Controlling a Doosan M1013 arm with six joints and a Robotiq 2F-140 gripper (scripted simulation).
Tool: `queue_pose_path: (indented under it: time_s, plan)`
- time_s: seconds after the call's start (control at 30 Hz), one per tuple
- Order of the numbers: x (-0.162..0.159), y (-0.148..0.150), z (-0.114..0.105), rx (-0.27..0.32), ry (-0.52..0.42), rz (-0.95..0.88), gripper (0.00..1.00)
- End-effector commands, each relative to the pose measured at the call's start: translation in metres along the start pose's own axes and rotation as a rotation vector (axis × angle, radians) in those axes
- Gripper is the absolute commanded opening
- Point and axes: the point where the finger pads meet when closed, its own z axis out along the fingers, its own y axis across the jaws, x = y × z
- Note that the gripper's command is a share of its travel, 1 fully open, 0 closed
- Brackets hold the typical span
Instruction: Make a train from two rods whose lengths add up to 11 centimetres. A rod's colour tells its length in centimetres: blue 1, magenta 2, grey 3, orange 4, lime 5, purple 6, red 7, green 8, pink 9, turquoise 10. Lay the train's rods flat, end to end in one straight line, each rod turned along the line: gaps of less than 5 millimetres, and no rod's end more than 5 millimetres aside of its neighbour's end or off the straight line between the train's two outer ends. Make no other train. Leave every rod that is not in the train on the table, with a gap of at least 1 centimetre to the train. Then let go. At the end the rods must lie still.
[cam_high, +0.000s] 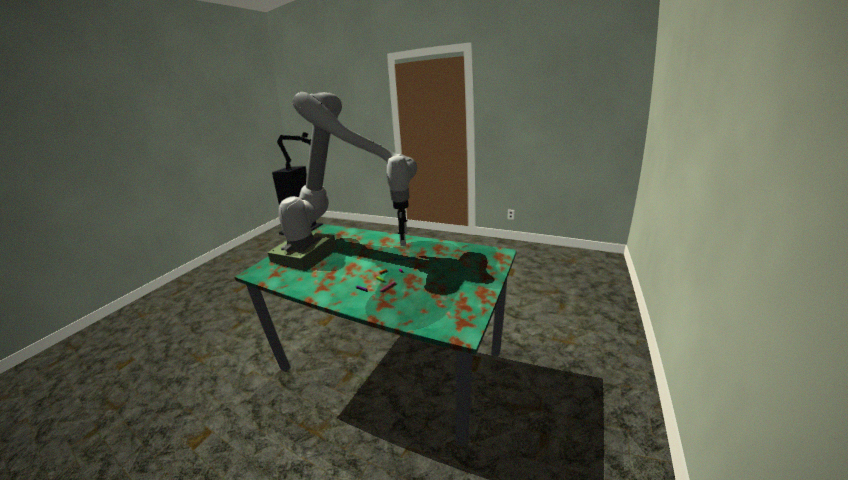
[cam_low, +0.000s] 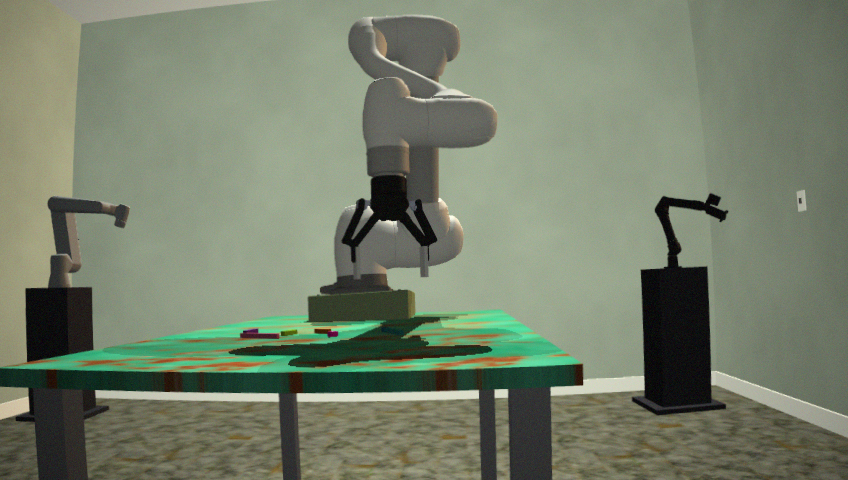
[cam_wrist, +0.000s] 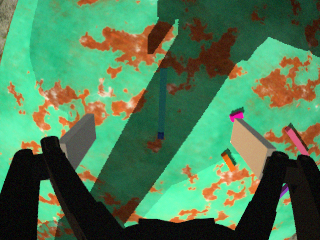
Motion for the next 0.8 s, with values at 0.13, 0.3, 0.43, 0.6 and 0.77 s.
queue_pose_path:
  time_s: [0.13, 0.3, 0.43, 0.6, 0.77]
  plan:
    - [0.0, 0.0, 0.0, 0.0, 0.0, 0.0, 1.0]
    - [0.0, 0.0, -0.004, 0.0, 0.0, 0.0, 1.0]
    - [0.0, 0.0, -0.011, 0.0, 0.0, 0.0, 1.0]
    - [0.0, 0.0, -0.031, 0.0, 0.0, 0.0, 1.0]
    - [0.0, 0.0, -0.055, 0.0, 0.0, 0.0, 1.0]
